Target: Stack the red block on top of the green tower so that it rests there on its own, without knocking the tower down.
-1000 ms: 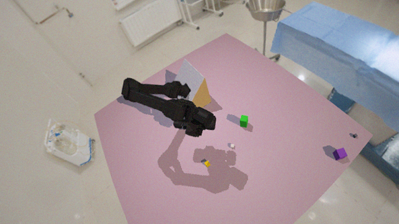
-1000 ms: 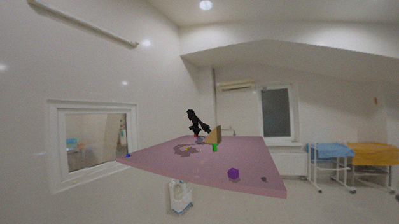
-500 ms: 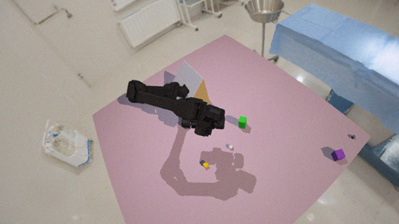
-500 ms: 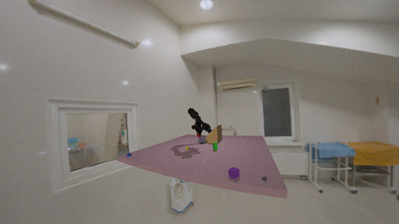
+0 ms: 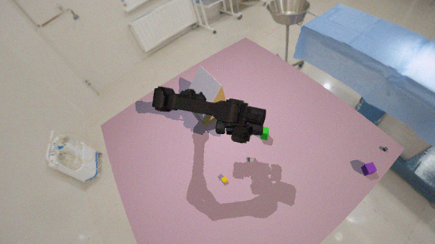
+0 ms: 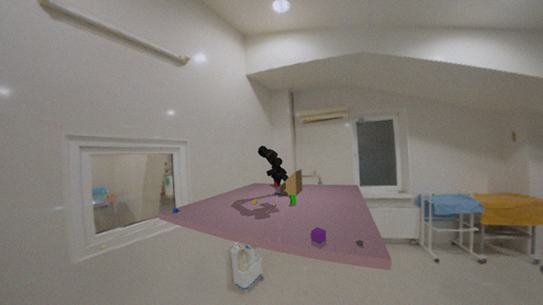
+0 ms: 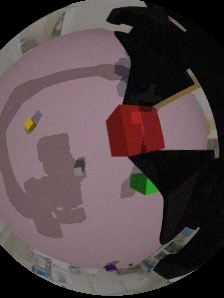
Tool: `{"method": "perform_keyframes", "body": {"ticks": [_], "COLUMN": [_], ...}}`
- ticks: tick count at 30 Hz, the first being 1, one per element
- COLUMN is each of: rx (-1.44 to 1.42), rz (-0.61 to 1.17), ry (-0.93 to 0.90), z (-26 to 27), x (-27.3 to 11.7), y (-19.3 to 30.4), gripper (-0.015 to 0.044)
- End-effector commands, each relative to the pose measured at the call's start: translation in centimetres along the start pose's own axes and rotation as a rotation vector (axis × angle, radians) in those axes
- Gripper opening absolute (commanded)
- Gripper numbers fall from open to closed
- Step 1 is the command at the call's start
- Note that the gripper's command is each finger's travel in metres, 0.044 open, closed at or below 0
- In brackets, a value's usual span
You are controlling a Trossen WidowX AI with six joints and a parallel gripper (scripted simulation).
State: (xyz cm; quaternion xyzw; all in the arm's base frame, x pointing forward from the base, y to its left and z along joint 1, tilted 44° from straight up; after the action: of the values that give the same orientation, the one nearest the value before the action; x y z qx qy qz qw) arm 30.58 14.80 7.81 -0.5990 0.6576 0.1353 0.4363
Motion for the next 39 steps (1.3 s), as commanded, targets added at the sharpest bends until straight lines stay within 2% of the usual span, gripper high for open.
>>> {"method": "perform_keyframes", "body": {"ticks": [1,21,39], "rx": [0.006,0.011,0.012], "rz": [0.000,-0.004,-0.006], "ry": [-0.006,0.000,0.002], "z": [1.7,11.2,11.1], "x": [-0.2,0.8,5.5], "y": [0.4,5.1,5.4], "gripper": [0.0000,0.0000,0.0000]}}
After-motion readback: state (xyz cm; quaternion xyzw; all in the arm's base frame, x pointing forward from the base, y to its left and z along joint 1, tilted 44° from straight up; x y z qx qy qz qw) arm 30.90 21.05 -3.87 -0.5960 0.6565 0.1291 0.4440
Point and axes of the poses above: the point midway between the two fingers, 35 mm back from their tips, its own x axis out along the fingers, its own z axis across the jaws, y = z × x, the point moved 8 cm from there along -x, back along the fingers, and after that the axes turned 13 degrees about -x, right-handed, at the moved point
